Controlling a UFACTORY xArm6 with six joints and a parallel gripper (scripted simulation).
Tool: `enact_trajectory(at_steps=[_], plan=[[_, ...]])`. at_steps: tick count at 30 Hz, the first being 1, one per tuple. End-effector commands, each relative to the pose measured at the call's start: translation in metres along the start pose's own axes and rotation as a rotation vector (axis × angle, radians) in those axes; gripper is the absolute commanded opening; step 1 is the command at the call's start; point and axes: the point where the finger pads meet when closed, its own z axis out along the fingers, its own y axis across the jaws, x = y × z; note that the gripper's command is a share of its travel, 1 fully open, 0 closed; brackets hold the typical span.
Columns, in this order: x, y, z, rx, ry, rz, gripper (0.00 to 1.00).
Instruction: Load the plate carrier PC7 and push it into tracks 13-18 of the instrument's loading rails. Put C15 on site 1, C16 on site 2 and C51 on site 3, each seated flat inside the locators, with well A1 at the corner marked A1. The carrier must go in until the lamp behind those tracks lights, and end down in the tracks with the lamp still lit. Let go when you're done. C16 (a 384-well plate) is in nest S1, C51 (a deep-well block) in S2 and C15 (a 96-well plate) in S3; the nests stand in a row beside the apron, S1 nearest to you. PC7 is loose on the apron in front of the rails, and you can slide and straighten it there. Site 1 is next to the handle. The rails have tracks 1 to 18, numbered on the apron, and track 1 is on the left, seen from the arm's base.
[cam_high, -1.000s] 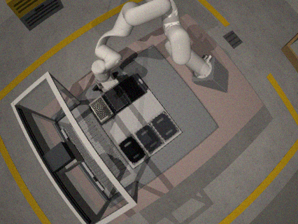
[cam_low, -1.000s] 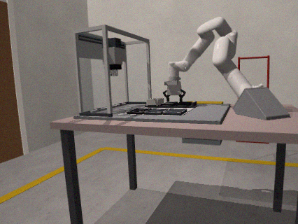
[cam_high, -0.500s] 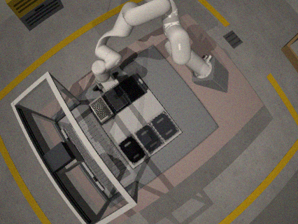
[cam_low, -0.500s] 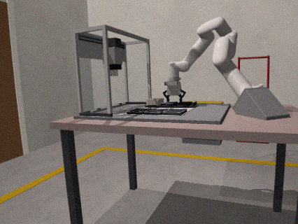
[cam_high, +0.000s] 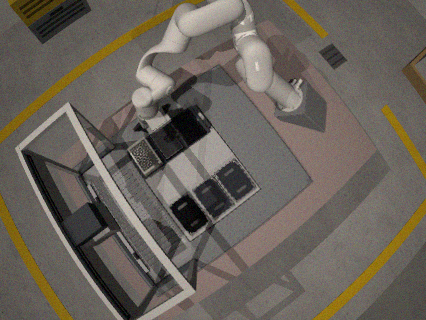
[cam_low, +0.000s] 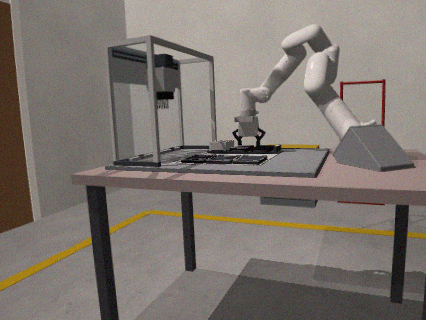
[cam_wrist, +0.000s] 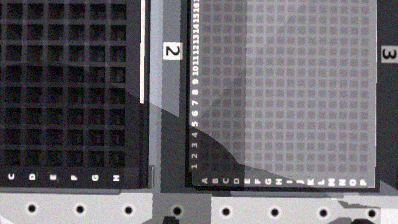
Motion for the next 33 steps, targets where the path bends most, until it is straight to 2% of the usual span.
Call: enact_trajectory(at_steps=[1,33], plan=[[0.001,0.001,-0.001,-0.003,-0.001,0.001,1.00],[0.015,0.001,-0.001,-0.003,0.000,0.001,1.00]])
